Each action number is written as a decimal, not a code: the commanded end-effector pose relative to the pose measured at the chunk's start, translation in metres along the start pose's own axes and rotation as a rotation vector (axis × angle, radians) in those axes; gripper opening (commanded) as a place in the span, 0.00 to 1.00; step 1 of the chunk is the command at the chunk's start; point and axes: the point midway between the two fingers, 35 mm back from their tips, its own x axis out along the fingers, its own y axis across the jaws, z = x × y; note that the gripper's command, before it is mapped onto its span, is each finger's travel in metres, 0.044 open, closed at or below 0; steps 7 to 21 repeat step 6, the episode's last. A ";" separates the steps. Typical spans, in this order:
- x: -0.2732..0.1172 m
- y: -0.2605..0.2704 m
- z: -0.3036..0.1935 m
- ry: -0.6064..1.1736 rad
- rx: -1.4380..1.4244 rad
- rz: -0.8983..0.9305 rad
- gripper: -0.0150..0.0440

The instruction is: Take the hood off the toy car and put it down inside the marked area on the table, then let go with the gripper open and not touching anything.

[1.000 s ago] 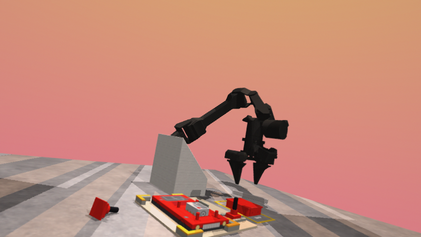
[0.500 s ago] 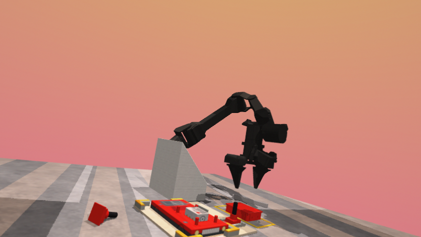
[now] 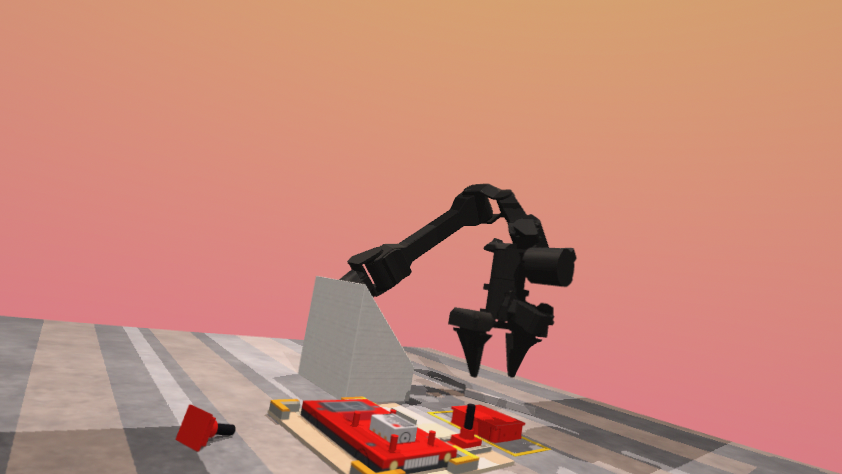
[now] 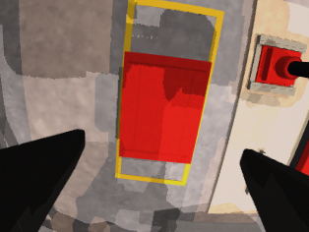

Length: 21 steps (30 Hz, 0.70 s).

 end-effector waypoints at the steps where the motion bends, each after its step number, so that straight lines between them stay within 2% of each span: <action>1: 0.000 0.001 0.000 0.001 -0.005 0.006 1.00; 21: 0.000 0.001 0.000 0.001 -0.005 0.006 1.00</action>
